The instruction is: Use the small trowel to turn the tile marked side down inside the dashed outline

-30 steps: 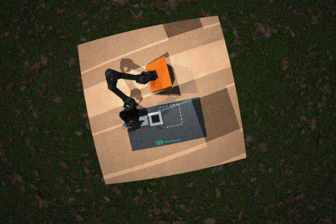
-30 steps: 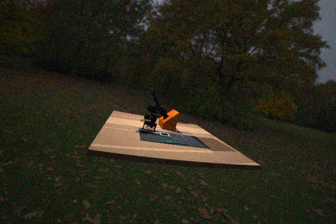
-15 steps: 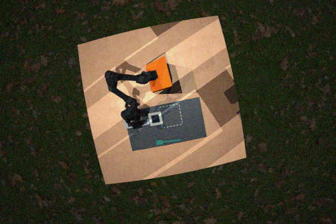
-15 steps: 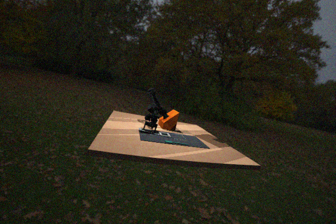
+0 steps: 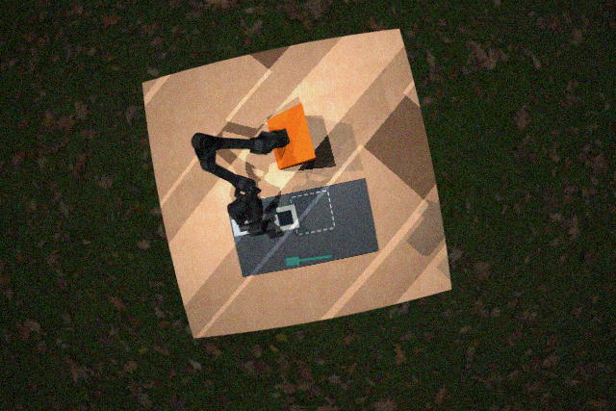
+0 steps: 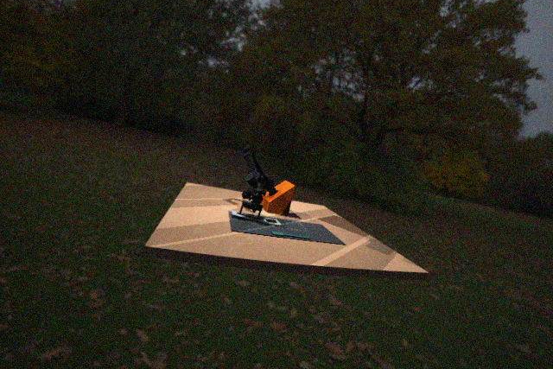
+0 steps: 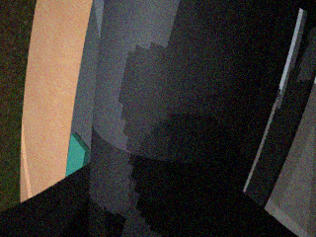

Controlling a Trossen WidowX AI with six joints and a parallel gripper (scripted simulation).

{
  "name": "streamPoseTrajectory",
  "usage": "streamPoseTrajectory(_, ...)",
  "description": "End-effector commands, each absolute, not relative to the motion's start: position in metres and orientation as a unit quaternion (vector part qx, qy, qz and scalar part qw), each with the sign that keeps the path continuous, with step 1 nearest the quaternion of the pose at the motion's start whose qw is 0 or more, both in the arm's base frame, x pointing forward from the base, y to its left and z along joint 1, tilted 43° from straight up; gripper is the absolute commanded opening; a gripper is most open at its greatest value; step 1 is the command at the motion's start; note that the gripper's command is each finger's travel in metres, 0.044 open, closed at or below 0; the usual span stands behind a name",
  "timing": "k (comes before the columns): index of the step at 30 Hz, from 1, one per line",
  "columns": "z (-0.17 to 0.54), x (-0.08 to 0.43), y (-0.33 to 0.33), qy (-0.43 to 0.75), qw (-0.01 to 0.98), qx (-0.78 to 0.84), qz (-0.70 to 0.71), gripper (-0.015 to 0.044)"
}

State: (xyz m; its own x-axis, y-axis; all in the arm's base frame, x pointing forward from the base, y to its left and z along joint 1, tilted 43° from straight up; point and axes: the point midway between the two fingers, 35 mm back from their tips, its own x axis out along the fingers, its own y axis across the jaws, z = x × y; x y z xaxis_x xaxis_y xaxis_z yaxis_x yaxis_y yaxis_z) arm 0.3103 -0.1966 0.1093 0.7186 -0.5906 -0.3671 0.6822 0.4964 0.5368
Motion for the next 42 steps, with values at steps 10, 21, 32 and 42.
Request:
streamPoseTrajectory(10, 0.093, 0.311, -0.180, 0.074, 0.862, 0.344, -0.366, 0.0000)
streamPoseTrajectory(21, 0.109, 0.312, -0.168, 0.088, 0.845, 0.389, -0.357, 0.0000)
streamPoseTrajectory(32, 0.115, 0.316, -0.139, 0.088, 0.844, 0.391, -0.357, 0.0000)
streamPoseTrajectory(42, 0.108, 0.319, -0.113, 0.089, 0.843, 0.392, -0.356, 0.0000)
